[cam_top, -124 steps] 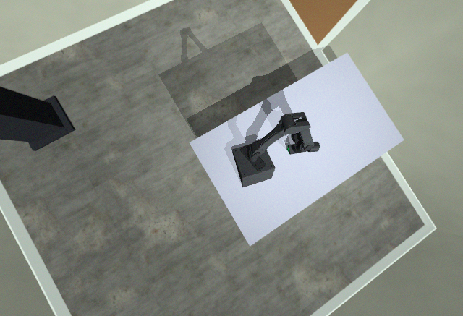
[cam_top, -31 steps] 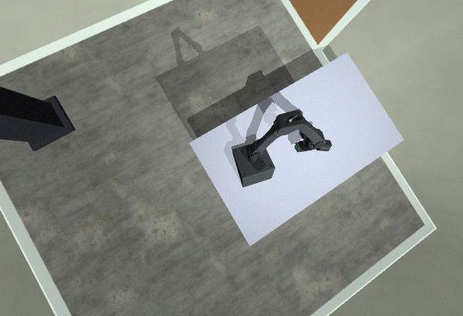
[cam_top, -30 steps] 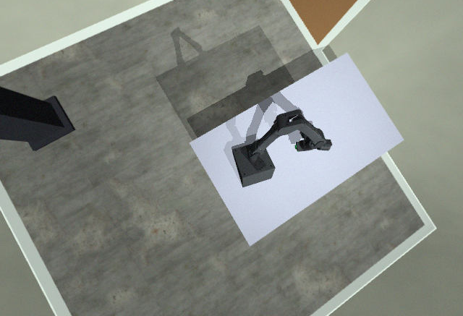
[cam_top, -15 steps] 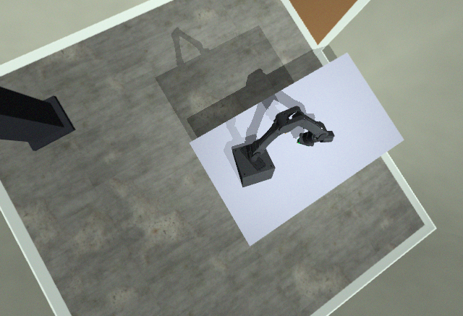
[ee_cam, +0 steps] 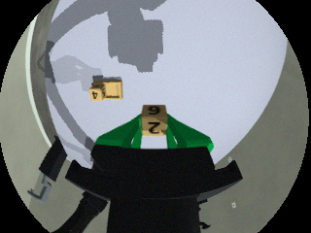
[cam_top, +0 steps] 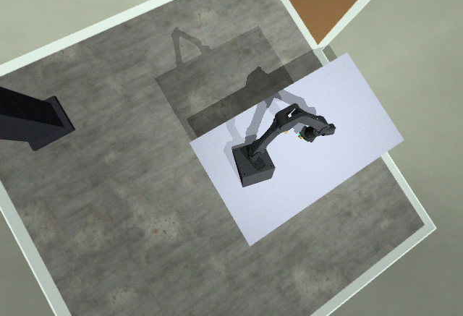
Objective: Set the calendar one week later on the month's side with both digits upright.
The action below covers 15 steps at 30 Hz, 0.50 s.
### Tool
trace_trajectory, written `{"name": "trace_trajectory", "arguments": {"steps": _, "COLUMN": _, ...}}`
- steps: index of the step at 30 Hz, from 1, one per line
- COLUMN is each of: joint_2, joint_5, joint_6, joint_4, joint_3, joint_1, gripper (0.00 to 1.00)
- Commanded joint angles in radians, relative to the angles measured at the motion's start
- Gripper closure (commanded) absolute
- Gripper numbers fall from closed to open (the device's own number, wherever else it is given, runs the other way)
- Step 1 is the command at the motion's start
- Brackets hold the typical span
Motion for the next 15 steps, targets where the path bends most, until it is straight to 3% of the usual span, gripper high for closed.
{"name": "trace_trajectory", "arguments": {"steps": 1, "joint_2": 0.02, "joint_5": -0.012, "joint_6": 0.078, "joint_4": -0.028, "joint_3": 0.015, "joint_1": -0.014, "gripper": 0.74}}
{"name": "trace_trajectory", "arguments": {"steps": 15, "joint_2": 0.012, "joint_5": -0.012, "joint_6": 0.081, "joint_4": -0.023, "joint_3": -0.007, "joint_1": -0.007, "gripper": 0.74}}
